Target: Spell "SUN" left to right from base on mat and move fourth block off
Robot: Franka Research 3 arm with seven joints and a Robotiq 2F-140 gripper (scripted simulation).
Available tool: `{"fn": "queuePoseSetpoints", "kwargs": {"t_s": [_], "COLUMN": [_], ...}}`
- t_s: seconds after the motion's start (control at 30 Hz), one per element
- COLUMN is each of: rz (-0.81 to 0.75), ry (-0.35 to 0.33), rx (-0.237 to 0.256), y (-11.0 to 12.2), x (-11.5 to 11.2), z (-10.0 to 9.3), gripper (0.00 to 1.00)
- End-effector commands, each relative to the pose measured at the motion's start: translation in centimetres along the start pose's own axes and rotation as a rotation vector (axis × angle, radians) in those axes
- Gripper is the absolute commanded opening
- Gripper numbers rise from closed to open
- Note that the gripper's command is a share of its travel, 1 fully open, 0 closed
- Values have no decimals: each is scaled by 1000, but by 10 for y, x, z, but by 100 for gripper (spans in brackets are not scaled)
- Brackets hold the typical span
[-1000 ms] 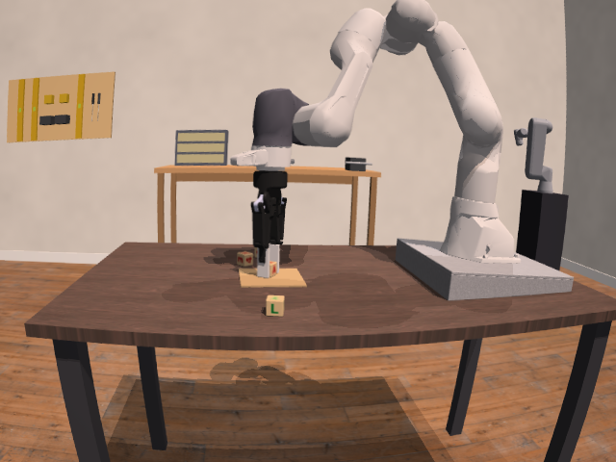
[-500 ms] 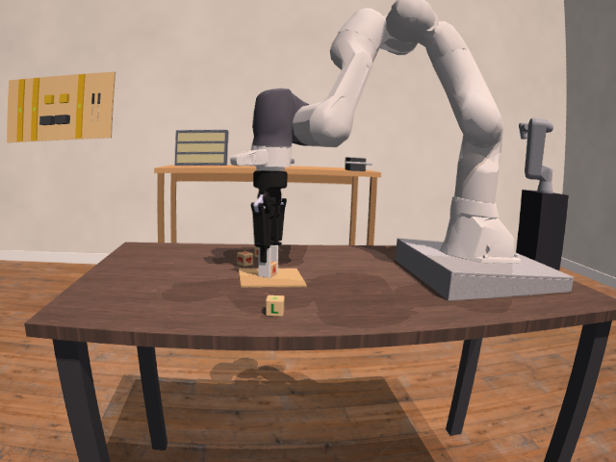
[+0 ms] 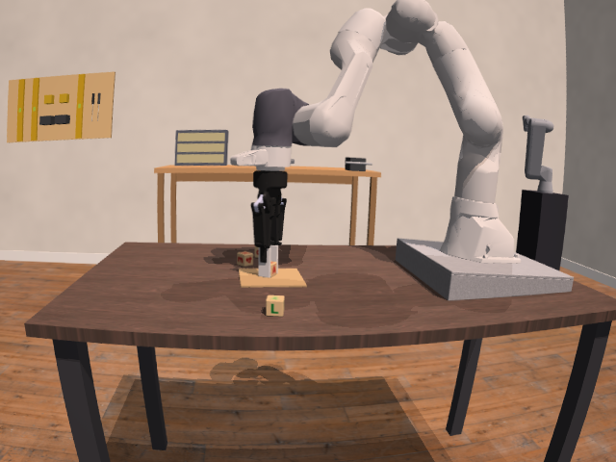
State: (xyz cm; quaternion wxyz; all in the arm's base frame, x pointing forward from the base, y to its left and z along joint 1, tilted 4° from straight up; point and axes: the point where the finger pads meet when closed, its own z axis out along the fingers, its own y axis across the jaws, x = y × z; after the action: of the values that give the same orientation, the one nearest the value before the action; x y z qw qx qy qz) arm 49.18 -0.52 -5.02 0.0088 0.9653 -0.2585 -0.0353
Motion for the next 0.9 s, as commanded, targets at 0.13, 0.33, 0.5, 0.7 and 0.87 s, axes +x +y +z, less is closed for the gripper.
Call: {"fn": "queuePoseSetpoints", "kwargs": {"t_s": [0.13, 0.33, 0.5, 0.7, 0.87], "rz": [4, 4, 4, 4, 4], "ry": [2, 2, 2, 2, 2], "rx": [0, 0, 0, 0, 0], "y": [0, 0, 0, 0, 0], "x": [1, 1, 1, 1, 1], "z": [0, 0, -11, -52, -74], "gripper": [16, 16, 16, 16, 16]}}
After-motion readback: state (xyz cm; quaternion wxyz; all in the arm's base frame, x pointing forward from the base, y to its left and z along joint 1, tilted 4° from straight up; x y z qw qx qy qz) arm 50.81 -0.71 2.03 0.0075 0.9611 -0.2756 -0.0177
